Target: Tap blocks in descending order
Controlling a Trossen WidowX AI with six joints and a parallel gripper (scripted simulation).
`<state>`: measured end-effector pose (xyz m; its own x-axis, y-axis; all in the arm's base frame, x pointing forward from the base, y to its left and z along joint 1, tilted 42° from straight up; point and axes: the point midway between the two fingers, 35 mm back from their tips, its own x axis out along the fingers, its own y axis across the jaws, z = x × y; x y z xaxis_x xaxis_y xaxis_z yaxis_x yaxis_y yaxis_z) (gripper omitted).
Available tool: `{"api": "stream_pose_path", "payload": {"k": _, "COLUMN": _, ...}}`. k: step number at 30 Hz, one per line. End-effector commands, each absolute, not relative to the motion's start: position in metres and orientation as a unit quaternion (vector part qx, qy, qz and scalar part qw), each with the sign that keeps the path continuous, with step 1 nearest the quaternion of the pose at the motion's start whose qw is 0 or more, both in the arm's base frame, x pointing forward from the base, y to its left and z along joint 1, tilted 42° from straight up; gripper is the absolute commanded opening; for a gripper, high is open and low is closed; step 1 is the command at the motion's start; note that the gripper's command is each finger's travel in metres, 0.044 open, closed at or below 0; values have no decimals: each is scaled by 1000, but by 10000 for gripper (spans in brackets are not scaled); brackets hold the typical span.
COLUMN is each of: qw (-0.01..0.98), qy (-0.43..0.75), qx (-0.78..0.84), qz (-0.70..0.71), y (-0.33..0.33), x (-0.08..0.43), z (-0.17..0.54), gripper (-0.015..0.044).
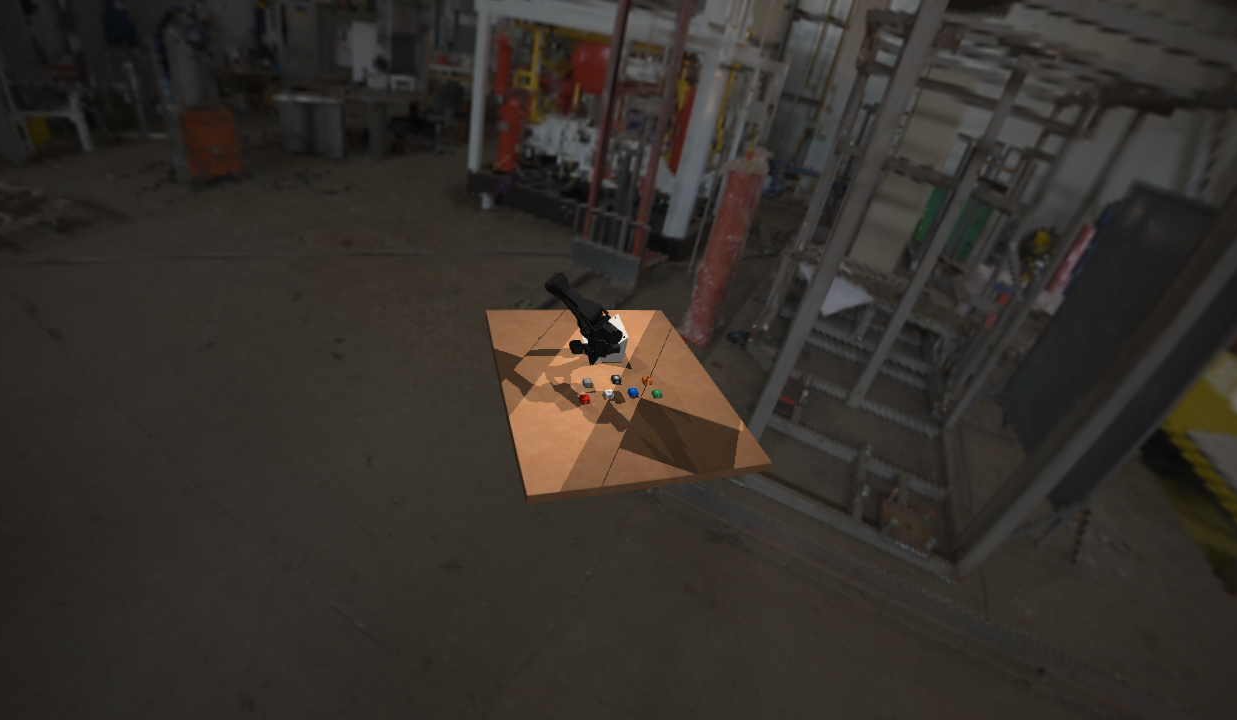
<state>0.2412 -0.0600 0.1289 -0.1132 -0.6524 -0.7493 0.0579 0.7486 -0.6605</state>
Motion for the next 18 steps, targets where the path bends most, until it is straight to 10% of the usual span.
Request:
{"api": "stream_pose_path", "payload": {"k": 1, "qw": 631, "qy": 690, "qx": -214, "qz": -282, "y": -43, "x": 242, "z": 149, "gripper": 20}}
{"api": "stream_pose_path", "payload": {"k": 18, "qw": 633, "qy": 689, "qx": -213, "qz": -282, "y": -4, "x": 317, "z": 93, "gripper": 20}}
